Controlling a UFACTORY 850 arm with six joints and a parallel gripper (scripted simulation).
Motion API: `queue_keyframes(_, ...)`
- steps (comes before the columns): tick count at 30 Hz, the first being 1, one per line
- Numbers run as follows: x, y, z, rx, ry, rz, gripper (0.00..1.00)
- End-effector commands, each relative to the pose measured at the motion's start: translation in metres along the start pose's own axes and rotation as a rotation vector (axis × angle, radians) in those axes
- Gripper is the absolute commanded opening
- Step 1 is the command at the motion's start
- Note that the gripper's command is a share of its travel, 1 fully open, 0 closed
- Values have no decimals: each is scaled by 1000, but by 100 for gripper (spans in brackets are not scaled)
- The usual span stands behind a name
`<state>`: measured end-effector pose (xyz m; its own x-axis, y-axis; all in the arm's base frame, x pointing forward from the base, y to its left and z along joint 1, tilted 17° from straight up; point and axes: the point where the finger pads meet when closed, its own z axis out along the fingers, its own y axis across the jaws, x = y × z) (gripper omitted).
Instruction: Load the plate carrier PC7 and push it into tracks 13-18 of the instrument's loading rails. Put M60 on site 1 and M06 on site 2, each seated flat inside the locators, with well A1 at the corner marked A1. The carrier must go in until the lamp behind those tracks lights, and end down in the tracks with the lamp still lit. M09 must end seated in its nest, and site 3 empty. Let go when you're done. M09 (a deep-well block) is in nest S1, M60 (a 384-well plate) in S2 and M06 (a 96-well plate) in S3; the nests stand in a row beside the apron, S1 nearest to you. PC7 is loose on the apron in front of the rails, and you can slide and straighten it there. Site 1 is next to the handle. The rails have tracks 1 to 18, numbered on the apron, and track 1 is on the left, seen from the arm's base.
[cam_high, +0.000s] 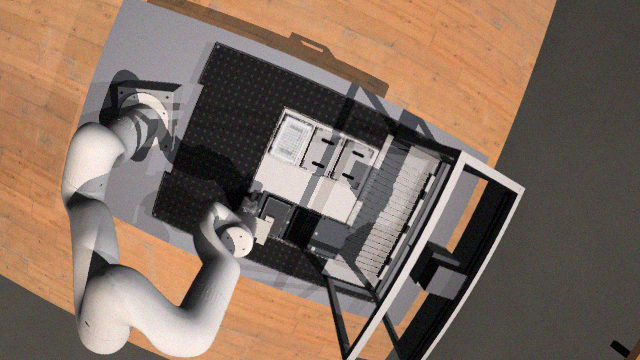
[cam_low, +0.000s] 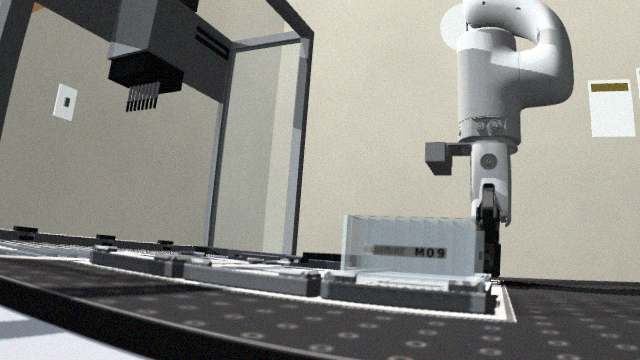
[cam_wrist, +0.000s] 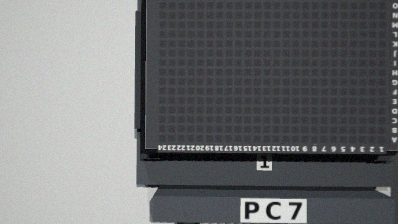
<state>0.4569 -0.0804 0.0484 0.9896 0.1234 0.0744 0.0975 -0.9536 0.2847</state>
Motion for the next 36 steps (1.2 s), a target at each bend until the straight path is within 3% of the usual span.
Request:
queue_keyframes(1, 5, 0, -1, 0, 1, 0, 82)
queue_keyframes(36, 36, 0, -1, 0, 1, 0, 82)
